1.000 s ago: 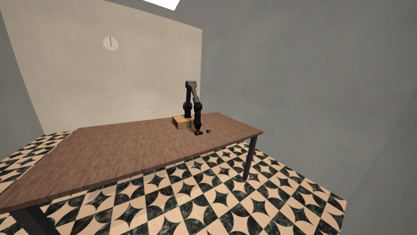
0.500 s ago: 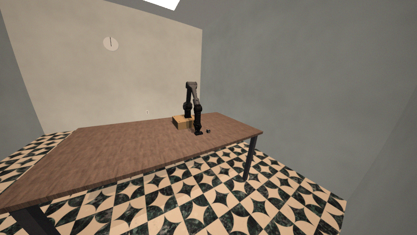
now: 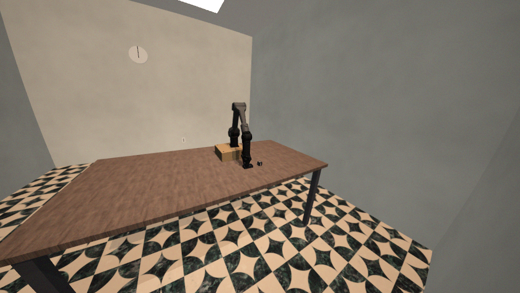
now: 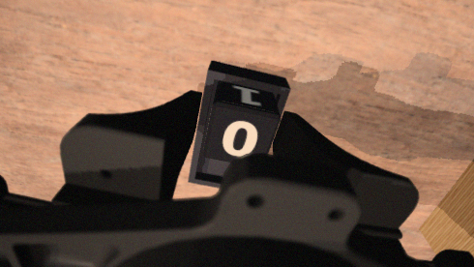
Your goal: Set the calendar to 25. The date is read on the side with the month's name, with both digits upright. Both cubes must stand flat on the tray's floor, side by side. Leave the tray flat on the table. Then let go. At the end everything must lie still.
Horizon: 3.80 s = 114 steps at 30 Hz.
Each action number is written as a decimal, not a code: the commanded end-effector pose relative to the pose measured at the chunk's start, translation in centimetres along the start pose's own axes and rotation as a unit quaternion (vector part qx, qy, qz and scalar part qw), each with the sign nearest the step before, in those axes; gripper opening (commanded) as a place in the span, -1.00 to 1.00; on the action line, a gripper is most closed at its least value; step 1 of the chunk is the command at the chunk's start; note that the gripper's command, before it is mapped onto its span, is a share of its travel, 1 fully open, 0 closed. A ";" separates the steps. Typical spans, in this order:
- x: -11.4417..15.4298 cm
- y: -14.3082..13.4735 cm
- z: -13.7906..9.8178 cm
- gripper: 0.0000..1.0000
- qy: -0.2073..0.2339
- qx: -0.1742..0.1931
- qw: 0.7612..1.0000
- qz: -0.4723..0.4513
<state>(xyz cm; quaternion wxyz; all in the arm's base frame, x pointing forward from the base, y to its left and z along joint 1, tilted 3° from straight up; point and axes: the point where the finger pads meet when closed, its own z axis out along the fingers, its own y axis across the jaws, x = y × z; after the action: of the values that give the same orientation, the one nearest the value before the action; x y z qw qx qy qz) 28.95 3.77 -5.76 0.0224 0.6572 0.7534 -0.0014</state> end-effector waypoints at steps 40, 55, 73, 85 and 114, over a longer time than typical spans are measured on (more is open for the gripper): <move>0.0 0.0 0.1 -0.32 0.000 0.000 1.000 0.000; 0.0 0.0 0.1 -0.32 0.000 0.000 1.000 0.000; 0.0 0.1 -1.7 -0.32 0.000 -0.002 1.000 0.000; 0.0 0.1 -8.6 -0.32 0.000 -0.002 1.000 0.000; 0.0 0.0 -10.0 -0.32 0.000 0.000 0.999 -0.054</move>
<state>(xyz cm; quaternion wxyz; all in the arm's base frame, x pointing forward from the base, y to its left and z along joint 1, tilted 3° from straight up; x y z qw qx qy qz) 28.61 4.06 4.19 0.0224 0.6237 0.7813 -0.0029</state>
